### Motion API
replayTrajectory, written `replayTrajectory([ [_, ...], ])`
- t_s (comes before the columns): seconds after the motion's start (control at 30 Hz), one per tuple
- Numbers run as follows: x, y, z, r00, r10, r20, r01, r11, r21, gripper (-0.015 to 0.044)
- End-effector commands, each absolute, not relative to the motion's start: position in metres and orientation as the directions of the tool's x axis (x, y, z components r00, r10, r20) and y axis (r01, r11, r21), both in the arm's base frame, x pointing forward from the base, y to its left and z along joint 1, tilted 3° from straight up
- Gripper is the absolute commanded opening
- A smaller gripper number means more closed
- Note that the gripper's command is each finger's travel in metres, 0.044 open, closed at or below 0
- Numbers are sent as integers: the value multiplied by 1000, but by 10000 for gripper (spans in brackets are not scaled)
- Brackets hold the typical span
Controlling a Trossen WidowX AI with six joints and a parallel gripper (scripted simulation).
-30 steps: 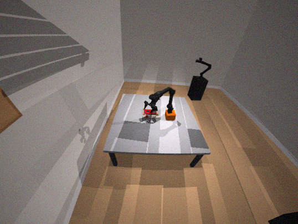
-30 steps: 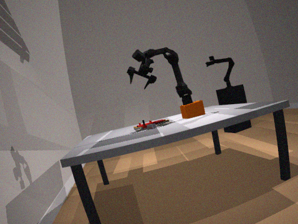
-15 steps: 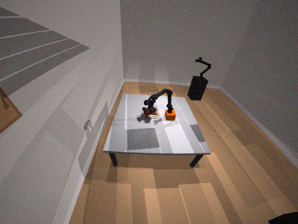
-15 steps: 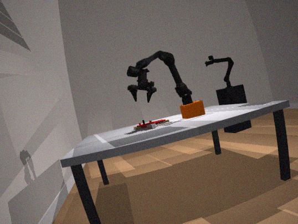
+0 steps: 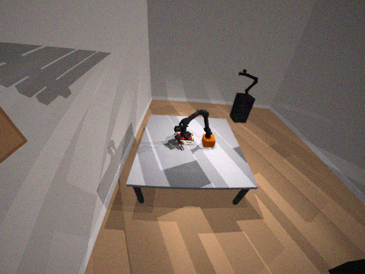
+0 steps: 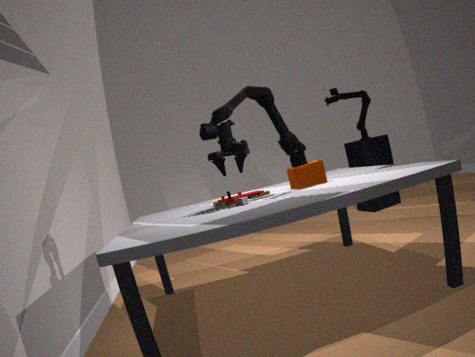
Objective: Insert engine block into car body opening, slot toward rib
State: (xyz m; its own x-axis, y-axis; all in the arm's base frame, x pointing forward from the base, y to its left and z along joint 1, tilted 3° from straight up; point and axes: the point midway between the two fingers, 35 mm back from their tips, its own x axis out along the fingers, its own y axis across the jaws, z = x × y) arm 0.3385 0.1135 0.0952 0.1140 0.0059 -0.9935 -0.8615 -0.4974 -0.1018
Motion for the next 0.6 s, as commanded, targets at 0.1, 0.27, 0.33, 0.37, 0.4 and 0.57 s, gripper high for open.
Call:
replayTrajectory([
  [0.1,341,112,26,90,1,-996,-861,-503,-78,440],
  [0.27,339,115,26,90,1,-996,-861,-503,-78,440],
  [0.33,340,115,19,90,1,-996,-861,-503,-78,440],
  [0.37,340,114,13,90,1,-996,-861,-503,-78,440],
  [0.4,340,114,11,90,1,-996,-861,-503,-78,440],
  [0.57,340,114,11,90,1,-996,-861,-503,-78,440],
])
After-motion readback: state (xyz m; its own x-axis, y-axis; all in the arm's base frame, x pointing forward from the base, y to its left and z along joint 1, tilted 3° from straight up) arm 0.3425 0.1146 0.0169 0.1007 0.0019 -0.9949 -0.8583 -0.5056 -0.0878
